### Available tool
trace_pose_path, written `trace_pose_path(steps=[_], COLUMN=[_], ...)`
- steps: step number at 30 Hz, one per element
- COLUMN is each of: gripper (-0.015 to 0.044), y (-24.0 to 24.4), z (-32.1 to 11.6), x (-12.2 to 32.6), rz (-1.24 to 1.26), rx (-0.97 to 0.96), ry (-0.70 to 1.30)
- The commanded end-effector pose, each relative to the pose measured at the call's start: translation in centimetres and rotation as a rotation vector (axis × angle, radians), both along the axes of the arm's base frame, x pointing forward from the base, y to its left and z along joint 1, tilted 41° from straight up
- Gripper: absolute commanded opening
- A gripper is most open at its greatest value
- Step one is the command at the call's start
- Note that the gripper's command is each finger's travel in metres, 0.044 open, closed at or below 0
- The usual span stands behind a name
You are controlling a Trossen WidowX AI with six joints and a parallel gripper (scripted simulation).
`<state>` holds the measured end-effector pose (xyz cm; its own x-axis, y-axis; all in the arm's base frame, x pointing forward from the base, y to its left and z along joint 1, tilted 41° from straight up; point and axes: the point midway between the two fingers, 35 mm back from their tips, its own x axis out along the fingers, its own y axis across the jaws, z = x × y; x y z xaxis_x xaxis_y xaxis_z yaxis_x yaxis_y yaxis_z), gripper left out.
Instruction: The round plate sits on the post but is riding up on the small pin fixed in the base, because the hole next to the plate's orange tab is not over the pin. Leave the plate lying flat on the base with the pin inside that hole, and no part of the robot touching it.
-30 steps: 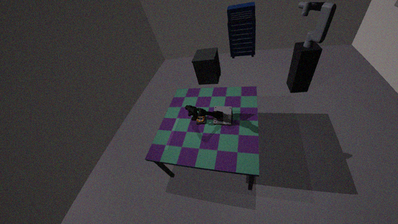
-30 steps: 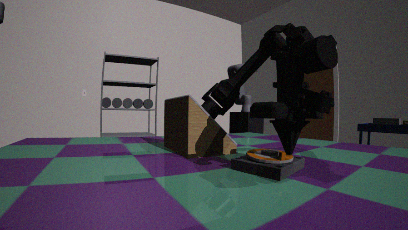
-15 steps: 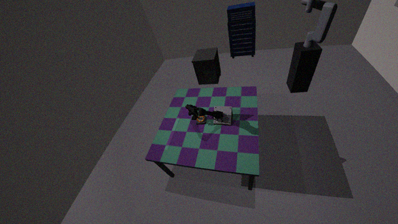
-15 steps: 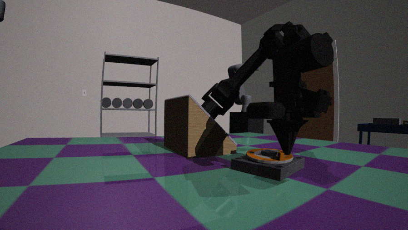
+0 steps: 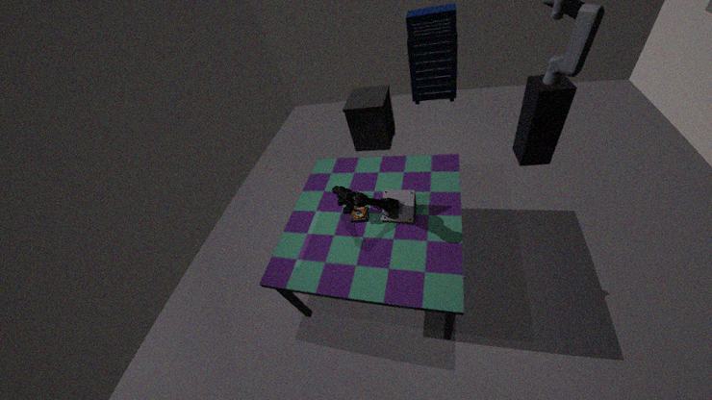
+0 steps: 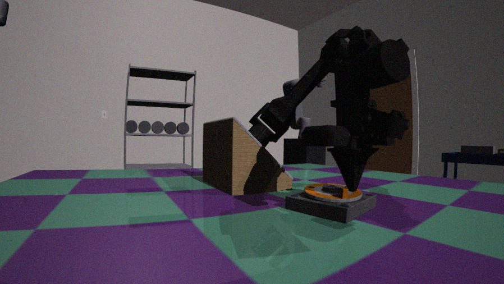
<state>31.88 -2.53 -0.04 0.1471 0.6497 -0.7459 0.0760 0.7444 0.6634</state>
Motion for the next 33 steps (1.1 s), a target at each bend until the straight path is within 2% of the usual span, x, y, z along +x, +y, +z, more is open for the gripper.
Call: trace_pose_path(steps=[1, 33], gripper=[0.0, 0.0], y=[-0.3, -1.2], z=[-0.7, -1.6], x=[-0.4, -1.4], rz=[0.001, 0.001], rx=[-0.009, -0.009], ry=[0.014, 0.014])
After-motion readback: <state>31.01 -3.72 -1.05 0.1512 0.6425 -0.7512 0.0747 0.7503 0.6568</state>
